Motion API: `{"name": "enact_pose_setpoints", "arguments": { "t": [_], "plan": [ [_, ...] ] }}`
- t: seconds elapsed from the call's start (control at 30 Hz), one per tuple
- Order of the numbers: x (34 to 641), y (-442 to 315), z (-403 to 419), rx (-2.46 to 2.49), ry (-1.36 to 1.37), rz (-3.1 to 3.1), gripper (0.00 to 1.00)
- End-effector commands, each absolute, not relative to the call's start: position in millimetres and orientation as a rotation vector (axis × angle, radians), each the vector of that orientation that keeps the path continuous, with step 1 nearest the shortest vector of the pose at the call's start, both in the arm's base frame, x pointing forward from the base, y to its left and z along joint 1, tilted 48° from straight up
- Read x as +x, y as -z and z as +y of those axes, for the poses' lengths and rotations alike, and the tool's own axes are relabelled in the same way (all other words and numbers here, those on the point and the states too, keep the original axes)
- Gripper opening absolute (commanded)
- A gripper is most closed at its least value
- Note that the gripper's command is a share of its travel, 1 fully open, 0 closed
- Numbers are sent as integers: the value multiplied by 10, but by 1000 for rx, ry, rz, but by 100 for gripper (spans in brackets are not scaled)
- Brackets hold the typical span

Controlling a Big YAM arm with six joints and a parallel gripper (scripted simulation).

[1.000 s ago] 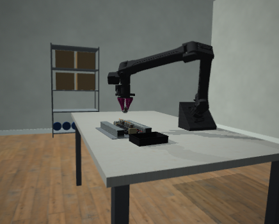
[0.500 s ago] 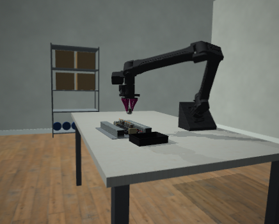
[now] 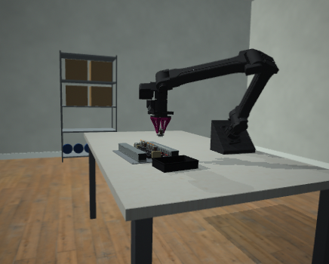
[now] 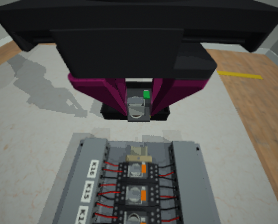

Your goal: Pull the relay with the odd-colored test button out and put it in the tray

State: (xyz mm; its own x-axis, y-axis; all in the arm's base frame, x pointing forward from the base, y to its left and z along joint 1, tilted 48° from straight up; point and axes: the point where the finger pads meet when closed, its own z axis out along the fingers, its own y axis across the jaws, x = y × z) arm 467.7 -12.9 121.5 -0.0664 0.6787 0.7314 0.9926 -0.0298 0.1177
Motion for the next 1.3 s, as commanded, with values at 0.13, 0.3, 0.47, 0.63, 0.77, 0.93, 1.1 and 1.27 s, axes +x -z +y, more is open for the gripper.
{"name": "enact_pose_setpoints", "arguments": {
  "t": [0.13,0.3,0.47,0.63,0.77,0.93,1.1,1.27],
  "plan": [
    [4588,-1567,172,-1771,877,-1758,0],
    [4555,-1767,363,-1771,876,-1757,0],
    [4553,-1890,462,-1771,879,-1760,0],
    [4583,-2101,594,-1770,895,-1773,0],
    [4596,-2217,668,-1770,904,-1779,0],
    [4601,-2296,720,-1769,910,-1783,0],
    [4613,-2317,684,-1780,916,-1777,0],
    [4621,-2325,670,-1784,919,-1775,0]
  ]
}}
